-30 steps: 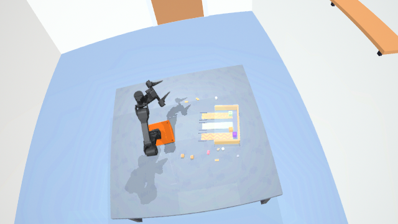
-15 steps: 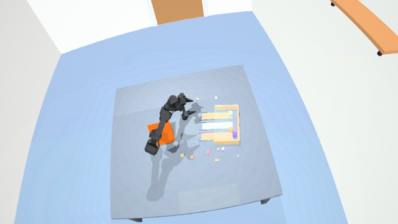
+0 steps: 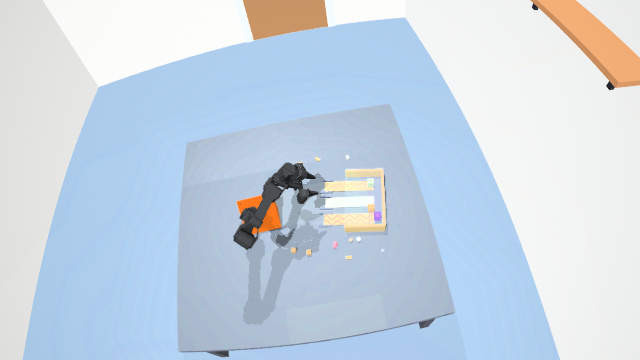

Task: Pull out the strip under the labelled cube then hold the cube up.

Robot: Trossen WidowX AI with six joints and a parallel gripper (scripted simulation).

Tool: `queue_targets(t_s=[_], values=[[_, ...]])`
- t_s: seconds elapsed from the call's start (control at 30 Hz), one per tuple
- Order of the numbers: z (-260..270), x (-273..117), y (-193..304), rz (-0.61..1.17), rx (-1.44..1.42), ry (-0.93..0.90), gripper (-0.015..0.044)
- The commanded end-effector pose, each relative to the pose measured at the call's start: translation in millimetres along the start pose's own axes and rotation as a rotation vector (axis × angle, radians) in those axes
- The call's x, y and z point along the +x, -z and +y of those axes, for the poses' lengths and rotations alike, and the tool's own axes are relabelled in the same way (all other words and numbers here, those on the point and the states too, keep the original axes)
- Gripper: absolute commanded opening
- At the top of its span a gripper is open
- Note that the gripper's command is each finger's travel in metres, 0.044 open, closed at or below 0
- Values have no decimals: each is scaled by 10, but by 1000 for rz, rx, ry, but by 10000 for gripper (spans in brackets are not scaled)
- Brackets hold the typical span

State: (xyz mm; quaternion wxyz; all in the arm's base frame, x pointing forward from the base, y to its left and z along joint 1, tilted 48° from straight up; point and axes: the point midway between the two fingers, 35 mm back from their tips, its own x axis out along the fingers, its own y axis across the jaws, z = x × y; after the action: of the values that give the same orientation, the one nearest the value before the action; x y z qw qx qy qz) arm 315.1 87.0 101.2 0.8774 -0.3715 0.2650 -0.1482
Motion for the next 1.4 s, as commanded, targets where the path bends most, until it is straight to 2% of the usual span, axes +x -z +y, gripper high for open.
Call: queue_targets(t_s=[0.0, 0.47, 0.93, 1.37], values=[[15, 15, 19, 7, -8, -4, 374], [606, 779, -166, 418, 83, -54, 6], [991, 1380, 327, 927, 208, 97, 0], [1082, 1394, 407, 950, 212, 110, 0]])
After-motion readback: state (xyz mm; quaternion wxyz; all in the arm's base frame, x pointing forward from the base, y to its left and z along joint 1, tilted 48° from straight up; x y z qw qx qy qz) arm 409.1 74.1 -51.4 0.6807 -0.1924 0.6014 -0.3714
